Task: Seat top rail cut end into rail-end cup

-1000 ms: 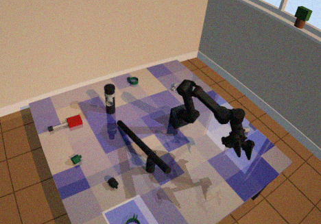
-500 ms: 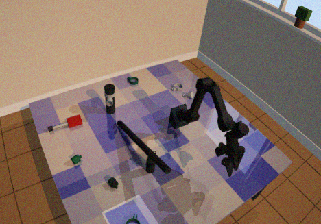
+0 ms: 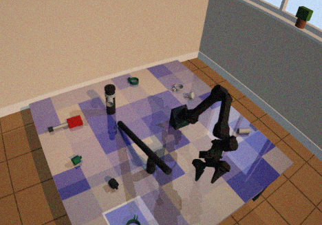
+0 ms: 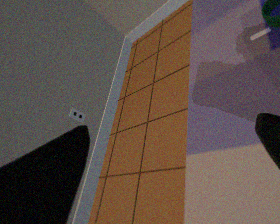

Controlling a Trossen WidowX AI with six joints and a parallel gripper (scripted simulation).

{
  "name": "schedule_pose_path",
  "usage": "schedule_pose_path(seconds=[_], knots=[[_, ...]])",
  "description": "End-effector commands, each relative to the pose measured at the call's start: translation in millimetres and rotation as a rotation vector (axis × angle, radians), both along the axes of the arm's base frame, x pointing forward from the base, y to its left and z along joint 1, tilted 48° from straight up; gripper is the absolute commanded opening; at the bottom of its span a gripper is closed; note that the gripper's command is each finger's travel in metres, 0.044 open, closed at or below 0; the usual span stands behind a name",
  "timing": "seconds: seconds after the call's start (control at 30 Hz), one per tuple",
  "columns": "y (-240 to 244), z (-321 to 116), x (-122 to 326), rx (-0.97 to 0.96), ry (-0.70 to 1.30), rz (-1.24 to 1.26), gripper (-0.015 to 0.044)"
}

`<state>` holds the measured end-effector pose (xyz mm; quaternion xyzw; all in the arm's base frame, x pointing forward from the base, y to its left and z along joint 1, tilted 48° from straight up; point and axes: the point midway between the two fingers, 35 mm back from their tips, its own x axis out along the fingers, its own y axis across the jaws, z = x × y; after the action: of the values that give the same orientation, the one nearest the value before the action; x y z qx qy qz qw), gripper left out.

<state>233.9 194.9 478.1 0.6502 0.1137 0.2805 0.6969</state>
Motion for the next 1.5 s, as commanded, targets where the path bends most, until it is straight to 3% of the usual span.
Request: schedule_pose_path(seconds=[0.0,0.23,0.53,0.8,1.07,1.47], knots=[[-17.8,-19.2,38.5,-0.191,0.0,-0.096,0.044],[-61.7,-48.2,98.0,-0.421,0.036,-0.226,0.044],[-114.6,-130.5,154.7,-0.738,0.22,-0.232,0.044],[-179.4,-206.3,178.3,-0.94,0.402,-0.141,0.044],[-276.1,-299.9,163.4,-1.013,0.578,0.112,0.044],[-382.9,-372.1,93.3,-0.751,0.527,0.262,0.044]])
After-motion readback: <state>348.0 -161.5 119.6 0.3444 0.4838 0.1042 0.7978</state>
